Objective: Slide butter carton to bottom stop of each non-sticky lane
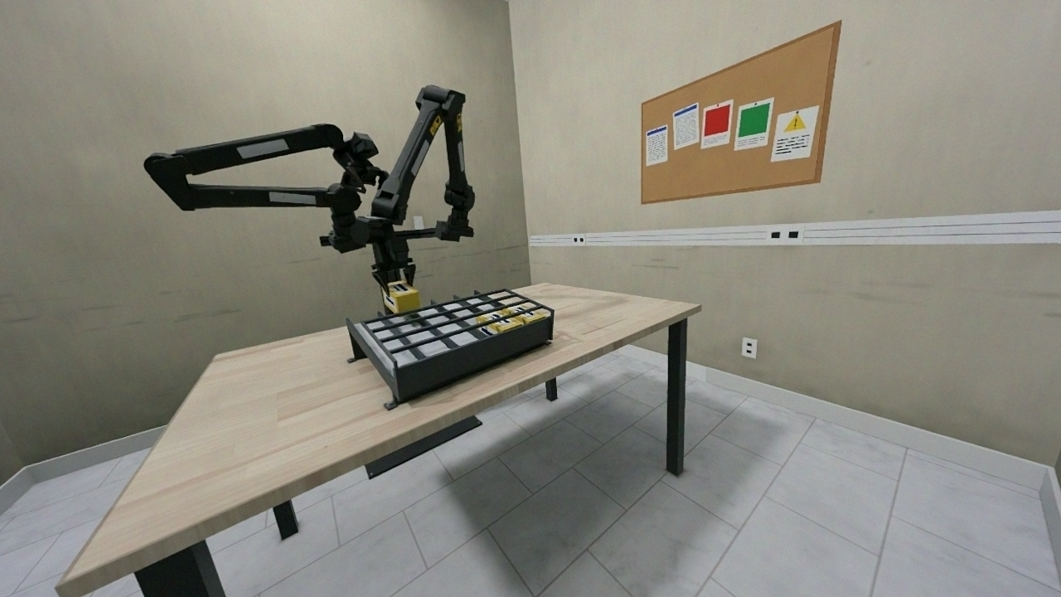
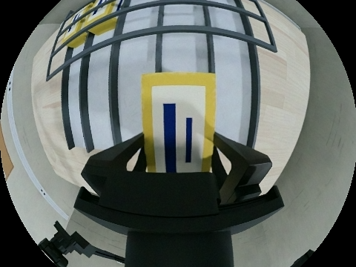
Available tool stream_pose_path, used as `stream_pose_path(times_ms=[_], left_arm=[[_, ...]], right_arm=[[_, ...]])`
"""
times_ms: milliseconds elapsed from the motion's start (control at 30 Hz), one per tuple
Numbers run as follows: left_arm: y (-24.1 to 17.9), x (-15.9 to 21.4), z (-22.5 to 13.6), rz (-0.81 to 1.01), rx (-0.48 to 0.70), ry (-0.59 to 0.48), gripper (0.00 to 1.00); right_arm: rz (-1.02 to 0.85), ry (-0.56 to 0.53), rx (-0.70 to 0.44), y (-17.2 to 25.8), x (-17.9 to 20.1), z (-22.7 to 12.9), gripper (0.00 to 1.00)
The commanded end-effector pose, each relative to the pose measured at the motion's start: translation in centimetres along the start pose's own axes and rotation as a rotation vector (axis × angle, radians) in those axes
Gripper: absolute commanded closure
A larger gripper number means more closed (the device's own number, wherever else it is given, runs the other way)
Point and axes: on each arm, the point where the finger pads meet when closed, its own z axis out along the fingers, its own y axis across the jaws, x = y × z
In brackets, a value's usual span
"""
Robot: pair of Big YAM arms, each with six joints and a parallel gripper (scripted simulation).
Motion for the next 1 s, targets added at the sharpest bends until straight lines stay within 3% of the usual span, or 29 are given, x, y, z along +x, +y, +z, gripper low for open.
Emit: stream_pose_path(times_ms=[0, 67, 333, 500, 633, 867, 967], left_arm=[[-2.6, -2.1, -1.0, -0.026, 0.057, -0.045, 0.41], [-3.7, -2.1, -1.7, -0.026, 0.073, -0.055, 0.41], [-1.8, 0.2, 2.3, -0.006, 0.042, -0.034, 0.41], [-1.9, -0.5, 4.3, -0.026, 0.046, -0.037, 0.41], [-2.3, -1.9, 3.3, -0.029, 0.049, -0.043, 0.41], [-2.5, -1.4, 5.6, -0.024, 0.042, -0.037, 0.41], [-2.9, -1.4, 3.7, -0.026, 0.056, -0.045, 0.41]], right_arm=[[0.053, -0.014, -0.019, -0.3, -2.4, -1.4, 0.00], [0.053, -0.014, -0.019, -0.3, -2.4, -1.4, 0.00], [0.053, -0.014, -0.019, -0.3, -2.4, -1.4, 0.00], [0.053, -0.014, -0.019, -0.3, -2.4, -1.4, 0.00], [0.053, -0.014, -0.019, -0.3, -2.4, -1.4, 0.00], [0.053, -0.014, -0.019, -0.3, -2.4, -1.4, 0.00], [0.053, -0.014, -0.019, -0.3, -2.4, -1.4, 0.00]])
